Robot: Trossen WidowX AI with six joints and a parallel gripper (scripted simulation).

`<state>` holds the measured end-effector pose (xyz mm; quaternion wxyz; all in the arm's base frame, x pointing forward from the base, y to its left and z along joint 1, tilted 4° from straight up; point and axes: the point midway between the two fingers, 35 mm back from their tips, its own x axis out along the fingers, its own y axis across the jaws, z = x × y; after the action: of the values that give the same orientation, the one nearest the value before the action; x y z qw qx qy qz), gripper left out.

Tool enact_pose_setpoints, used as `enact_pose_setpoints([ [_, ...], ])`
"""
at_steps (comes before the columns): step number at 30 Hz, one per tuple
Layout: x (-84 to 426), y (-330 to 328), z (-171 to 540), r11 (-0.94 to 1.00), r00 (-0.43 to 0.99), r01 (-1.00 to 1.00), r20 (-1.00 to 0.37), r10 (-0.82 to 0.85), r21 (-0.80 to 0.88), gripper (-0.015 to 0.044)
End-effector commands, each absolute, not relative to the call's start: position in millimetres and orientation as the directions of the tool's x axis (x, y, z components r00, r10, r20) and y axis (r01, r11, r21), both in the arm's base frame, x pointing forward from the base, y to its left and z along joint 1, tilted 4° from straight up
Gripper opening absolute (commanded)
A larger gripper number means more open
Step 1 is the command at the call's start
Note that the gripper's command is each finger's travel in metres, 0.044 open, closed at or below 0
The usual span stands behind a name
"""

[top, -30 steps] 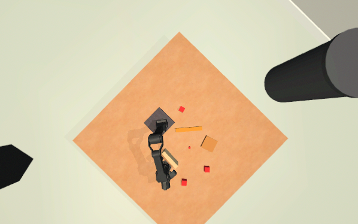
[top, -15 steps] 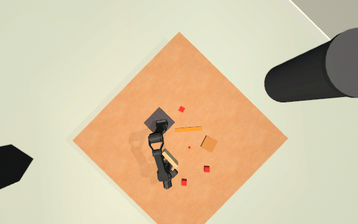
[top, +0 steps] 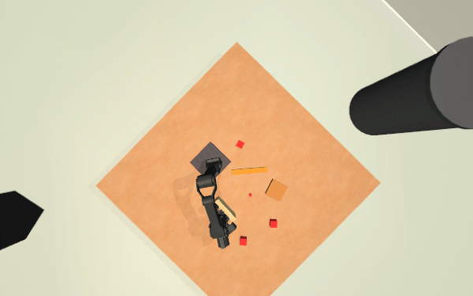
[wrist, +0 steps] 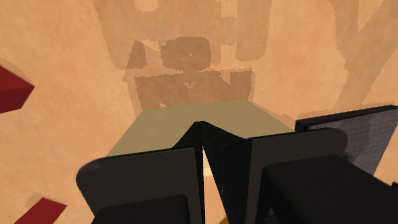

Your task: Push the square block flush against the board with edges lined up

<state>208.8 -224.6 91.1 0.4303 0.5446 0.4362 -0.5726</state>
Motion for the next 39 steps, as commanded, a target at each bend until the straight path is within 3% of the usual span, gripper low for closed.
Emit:
enact_pose_setpoints([
  [1,208.5,-218.5,87.6,-0.249,-0.042,0.968,-0.999,-0.006,-0.039,0.0000],
  [39,214.3,-193.4,86.9,-0.249,-0.041,0.968,-0.999,-0.004,-0.039,0.0000],
])
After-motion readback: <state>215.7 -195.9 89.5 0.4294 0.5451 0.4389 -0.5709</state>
